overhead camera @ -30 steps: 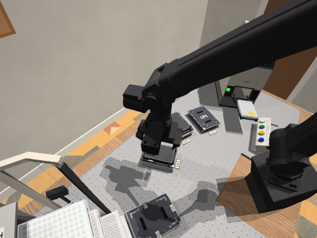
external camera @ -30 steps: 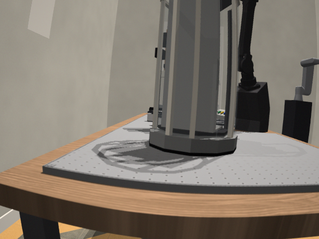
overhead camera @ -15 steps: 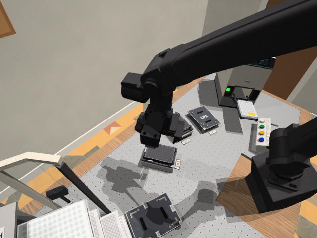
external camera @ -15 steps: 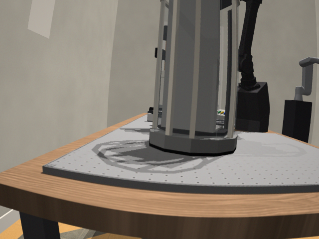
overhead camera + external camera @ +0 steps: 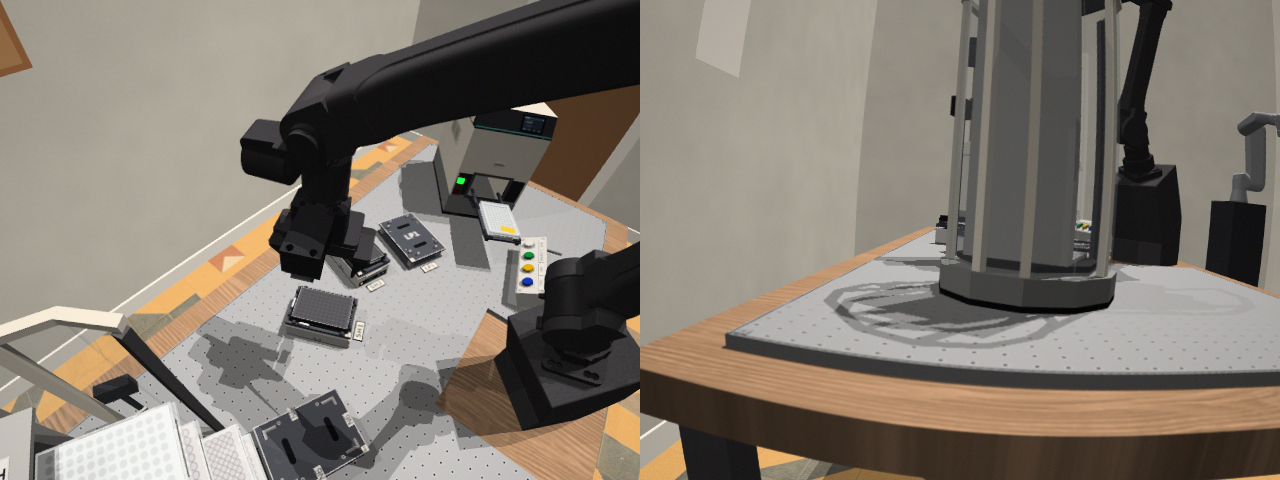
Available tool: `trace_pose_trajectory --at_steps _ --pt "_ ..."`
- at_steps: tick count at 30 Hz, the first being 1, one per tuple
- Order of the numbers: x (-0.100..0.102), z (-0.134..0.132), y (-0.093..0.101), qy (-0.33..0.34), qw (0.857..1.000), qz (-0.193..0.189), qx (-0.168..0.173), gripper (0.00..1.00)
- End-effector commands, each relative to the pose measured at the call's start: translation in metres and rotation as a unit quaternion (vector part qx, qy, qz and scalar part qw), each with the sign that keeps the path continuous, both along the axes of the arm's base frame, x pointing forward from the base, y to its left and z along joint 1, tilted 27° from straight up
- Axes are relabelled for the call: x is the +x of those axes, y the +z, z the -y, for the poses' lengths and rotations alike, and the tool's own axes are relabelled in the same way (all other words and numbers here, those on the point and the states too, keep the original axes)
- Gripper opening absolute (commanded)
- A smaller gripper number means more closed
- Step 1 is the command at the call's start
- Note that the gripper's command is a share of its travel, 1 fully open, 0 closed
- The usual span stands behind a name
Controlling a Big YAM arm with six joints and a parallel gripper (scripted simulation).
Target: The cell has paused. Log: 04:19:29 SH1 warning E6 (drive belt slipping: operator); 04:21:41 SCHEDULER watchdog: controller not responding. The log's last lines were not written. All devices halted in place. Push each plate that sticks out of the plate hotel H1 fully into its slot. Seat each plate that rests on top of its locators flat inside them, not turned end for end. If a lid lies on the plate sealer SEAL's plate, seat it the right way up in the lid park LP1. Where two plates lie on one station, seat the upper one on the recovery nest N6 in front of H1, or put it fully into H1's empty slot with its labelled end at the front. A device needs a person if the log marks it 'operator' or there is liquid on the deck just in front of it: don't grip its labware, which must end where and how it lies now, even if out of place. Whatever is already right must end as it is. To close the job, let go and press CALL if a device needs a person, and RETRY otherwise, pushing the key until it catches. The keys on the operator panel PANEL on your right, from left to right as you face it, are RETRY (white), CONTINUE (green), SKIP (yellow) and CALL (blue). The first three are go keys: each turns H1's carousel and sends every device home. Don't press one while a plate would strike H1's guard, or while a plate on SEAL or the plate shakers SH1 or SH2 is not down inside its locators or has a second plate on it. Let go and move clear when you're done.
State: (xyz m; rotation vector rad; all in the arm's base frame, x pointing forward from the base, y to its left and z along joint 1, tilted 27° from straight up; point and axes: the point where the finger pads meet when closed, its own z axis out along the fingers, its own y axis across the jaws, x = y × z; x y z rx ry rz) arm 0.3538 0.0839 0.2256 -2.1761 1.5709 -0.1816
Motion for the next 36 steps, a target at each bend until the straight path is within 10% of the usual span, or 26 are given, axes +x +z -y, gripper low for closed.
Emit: trace_pose_trajectory --at_steps 1,36 --pt "0.007 0.005 0.043 0.004 0.999 0.038 0.003 1.0" --pt "-0.029 0.028 0.117 0.004 0.999 0.04 0.0 1.0"
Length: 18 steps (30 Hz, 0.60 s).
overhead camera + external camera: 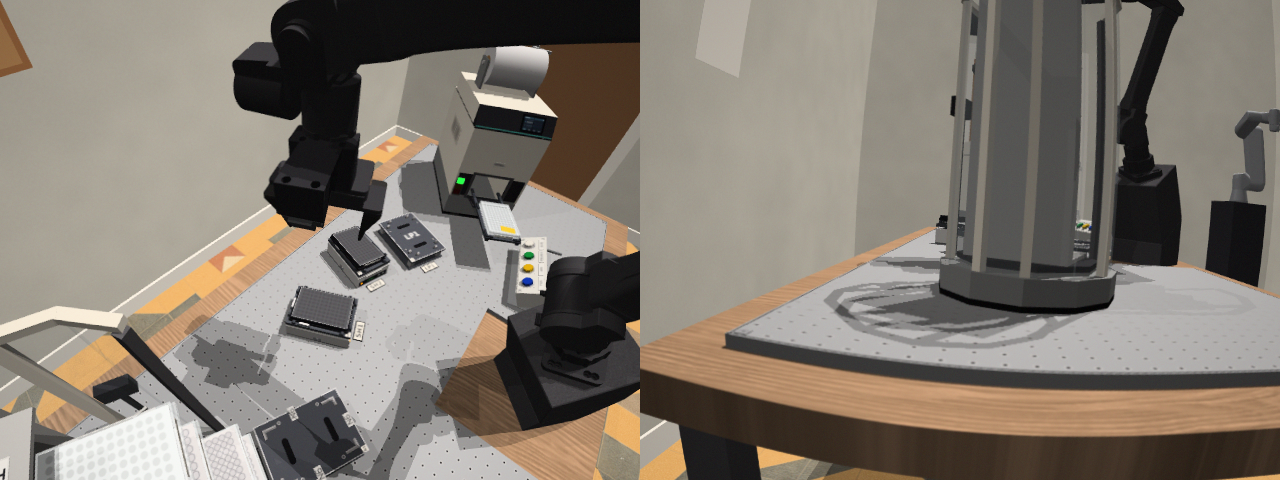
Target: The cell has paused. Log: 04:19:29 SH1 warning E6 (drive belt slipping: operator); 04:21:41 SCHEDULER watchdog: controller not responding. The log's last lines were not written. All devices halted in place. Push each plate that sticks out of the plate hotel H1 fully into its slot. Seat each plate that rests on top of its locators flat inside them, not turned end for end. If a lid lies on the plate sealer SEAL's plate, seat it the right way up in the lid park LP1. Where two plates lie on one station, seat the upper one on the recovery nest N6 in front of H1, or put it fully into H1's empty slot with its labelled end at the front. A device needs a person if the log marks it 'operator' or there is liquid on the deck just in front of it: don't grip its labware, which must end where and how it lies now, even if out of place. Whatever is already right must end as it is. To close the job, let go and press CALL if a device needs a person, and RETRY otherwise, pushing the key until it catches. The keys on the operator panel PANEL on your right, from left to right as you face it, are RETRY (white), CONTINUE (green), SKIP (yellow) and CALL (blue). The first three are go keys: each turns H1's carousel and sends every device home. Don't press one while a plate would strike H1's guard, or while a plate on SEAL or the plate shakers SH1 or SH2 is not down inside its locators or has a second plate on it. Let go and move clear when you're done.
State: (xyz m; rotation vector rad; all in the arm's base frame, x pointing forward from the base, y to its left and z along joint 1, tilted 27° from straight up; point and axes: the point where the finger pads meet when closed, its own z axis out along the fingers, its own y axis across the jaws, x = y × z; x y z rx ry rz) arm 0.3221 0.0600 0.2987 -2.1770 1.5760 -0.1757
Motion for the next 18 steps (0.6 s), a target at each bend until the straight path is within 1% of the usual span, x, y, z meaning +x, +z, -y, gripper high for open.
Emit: trace_pose_trajectory --at_steps 1,5,8,10,11,13,18 --pt "0.002 0.005 0.046 0.005 0.999 0.043 0.0 1.0" --pt "0.0 0.008 0.053 0.005 0.999 0.037 0.0 1.0" --pt "-0.006 0.011 0.063 0.005 0.999 0.043 -0.001 1.0" --pt "-0.006 0.011 0.063 0.005 0.999 0.043 -0.001 1.0" --pt "-0.003 0.011 0.059 0.005 0.999 0.033 -0.001 1.0" --pt "-0.005 0.012 0.063 0.005 0.999 0.034 -0.001 1.0" --pt "-0.005 0.009 0.063 0.01 0.999 0.035 -0.001 1.0"
